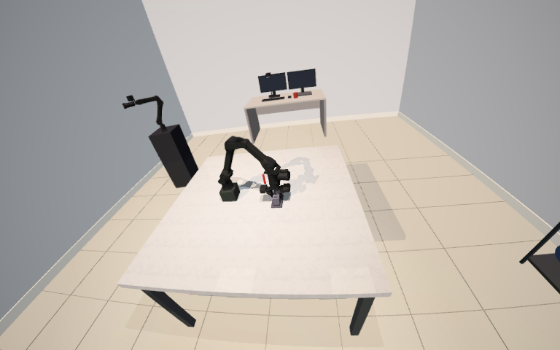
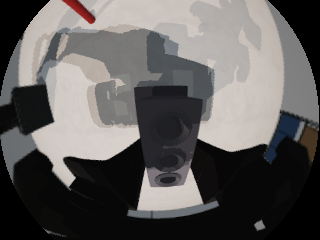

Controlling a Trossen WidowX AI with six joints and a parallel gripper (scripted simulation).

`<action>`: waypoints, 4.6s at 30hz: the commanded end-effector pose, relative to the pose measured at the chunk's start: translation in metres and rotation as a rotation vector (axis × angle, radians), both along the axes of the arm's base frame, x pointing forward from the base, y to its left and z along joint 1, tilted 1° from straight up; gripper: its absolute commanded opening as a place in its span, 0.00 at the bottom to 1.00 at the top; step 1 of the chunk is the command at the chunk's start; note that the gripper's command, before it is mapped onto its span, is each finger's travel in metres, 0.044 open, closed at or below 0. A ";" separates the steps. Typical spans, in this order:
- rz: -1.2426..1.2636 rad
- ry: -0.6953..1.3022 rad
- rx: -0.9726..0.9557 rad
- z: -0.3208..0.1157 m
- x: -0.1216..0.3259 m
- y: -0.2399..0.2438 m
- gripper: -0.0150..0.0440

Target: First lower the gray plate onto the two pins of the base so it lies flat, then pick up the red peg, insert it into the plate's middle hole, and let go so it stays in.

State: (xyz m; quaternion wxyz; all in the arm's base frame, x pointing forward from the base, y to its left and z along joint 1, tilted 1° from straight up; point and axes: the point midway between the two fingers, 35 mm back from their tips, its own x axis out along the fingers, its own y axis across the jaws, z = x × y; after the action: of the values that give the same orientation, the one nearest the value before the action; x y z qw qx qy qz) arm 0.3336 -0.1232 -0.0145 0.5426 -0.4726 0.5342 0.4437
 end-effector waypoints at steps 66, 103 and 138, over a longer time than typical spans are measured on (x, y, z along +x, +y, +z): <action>-1.791 -0.014 0.071 0.119 -0.046 0.171 1.00; -2.593 -0.024 0.079 0.079 -0.086 0.218 1.00; -2.593 -0.023 0.079 0.024 -0.084 0.221 1.00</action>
State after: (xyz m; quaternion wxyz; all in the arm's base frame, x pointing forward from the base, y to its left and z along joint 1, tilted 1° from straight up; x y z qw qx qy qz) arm 0.2534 0.0995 0.0178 0.5969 0.4025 0.5775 -0.3850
